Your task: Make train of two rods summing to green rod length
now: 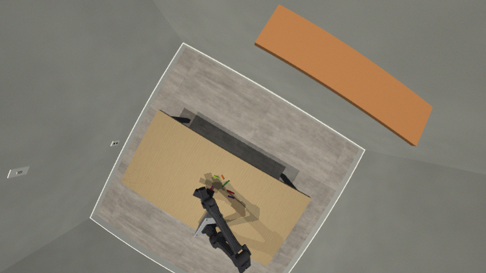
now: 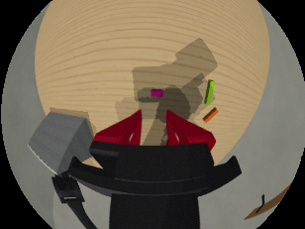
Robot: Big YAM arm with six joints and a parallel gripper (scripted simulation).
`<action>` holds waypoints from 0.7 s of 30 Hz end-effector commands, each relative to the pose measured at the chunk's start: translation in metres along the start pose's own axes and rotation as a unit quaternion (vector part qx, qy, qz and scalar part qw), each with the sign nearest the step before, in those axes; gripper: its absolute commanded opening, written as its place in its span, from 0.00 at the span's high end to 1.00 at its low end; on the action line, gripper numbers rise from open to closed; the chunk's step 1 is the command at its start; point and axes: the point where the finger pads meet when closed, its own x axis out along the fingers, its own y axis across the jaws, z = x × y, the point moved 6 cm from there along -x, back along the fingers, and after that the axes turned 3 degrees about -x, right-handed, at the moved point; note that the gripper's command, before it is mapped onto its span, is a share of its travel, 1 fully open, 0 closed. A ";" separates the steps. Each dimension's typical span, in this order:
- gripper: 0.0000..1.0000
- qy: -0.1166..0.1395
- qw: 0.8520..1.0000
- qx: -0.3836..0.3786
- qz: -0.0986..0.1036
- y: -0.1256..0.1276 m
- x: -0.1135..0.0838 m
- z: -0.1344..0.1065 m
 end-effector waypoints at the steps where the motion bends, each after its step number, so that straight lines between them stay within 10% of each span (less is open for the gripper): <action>1: 0.67 -0.016 0.999 0.030 -0.026 -0.024 -0.042 0.005; 11: 0.67 -0.017 0.999 0.035 -0.023 -0.026 -0.051 0.001; 12: 0.00 -0.017 0.999 0.038 -0.020 -0.027 -0.049 -0.001; 21: 0.00 -0.017 0.999 0.035 -0.020 -0.027 -0.050 0.000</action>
